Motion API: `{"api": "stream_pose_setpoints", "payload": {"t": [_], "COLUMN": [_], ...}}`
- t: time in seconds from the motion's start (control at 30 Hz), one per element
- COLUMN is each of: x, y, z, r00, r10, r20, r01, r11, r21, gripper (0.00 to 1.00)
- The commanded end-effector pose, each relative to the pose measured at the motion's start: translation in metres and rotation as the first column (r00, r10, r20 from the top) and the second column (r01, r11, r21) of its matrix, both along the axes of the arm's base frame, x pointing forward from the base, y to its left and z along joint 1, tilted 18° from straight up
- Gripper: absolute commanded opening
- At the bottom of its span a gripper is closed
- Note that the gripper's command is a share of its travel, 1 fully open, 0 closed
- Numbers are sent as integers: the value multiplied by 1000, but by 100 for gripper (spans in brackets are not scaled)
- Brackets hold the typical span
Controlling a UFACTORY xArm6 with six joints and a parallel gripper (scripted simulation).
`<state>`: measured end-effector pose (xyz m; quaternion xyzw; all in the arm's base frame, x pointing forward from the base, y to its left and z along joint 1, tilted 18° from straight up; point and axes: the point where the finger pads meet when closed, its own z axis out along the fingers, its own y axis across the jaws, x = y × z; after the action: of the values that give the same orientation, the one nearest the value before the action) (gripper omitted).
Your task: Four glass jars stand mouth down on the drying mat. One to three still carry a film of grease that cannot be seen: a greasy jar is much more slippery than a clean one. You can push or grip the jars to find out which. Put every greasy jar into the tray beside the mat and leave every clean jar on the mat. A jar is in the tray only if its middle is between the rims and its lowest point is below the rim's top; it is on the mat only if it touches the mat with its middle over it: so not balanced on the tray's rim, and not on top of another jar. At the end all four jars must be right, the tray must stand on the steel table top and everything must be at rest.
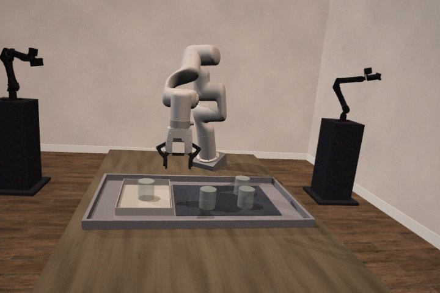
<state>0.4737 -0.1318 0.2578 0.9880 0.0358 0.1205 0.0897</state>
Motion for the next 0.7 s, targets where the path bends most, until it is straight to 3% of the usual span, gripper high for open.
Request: {"api": "stream_pose_setpoints", "payload": {"t": [0.0,0.43,0.53,0.67], "x": [7,35,35,41], "y": [19,121,121,117], "z": [0,-12,-12,-35], "r00": [1000,1000,1000,1000], "r10": [-5,-5,-5,-5], "r20": [3,3,3,3], "r01": [5,5,5,5], "r11": [1000,1000,1000,1000], "r21": [-5,-5,-5,-5], "gripper": [100,100,100,100]}}
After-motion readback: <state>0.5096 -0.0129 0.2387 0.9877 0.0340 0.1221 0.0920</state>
